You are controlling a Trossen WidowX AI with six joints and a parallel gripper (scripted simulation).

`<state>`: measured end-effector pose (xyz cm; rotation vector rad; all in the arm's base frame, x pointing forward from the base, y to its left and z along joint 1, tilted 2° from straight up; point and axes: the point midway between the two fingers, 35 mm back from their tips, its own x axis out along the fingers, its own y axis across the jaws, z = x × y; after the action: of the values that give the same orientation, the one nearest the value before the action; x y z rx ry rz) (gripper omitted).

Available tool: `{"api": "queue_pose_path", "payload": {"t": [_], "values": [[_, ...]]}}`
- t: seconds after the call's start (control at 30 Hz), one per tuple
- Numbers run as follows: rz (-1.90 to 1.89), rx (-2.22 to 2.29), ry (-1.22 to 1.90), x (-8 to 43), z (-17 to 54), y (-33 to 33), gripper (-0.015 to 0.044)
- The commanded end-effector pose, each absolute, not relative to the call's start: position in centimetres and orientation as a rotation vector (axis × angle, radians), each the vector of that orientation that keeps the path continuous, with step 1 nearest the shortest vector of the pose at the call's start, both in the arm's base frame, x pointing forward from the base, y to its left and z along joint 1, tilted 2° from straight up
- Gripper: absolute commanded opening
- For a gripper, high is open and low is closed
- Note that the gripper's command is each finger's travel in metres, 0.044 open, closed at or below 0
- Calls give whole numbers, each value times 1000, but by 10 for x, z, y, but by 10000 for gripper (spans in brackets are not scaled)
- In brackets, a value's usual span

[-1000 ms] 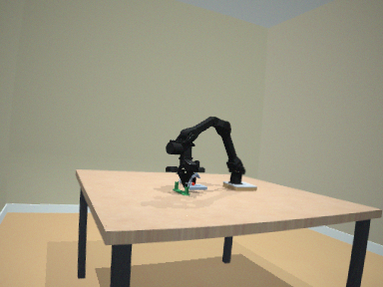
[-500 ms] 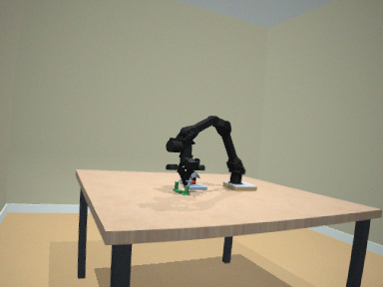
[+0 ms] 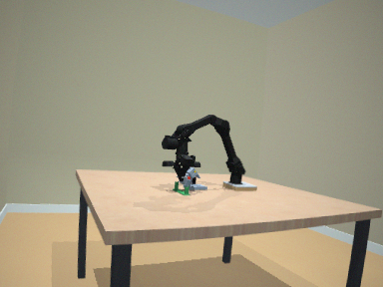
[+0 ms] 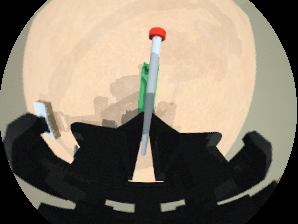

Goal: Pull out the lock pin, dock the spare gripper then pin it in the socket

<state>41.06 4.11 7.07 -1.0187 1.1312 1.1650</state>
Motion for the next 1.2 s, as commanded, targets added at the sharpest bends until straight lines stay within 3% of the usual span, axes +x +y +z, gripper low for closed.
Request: {"api": "queue_pose_path", "payload": {"t": [0.0, 1.17], "values": [[1169, -1019, 1131, 408, 74, 29, 0], [1159, -1025, 1123, 408, 34, 26, 0]]}}
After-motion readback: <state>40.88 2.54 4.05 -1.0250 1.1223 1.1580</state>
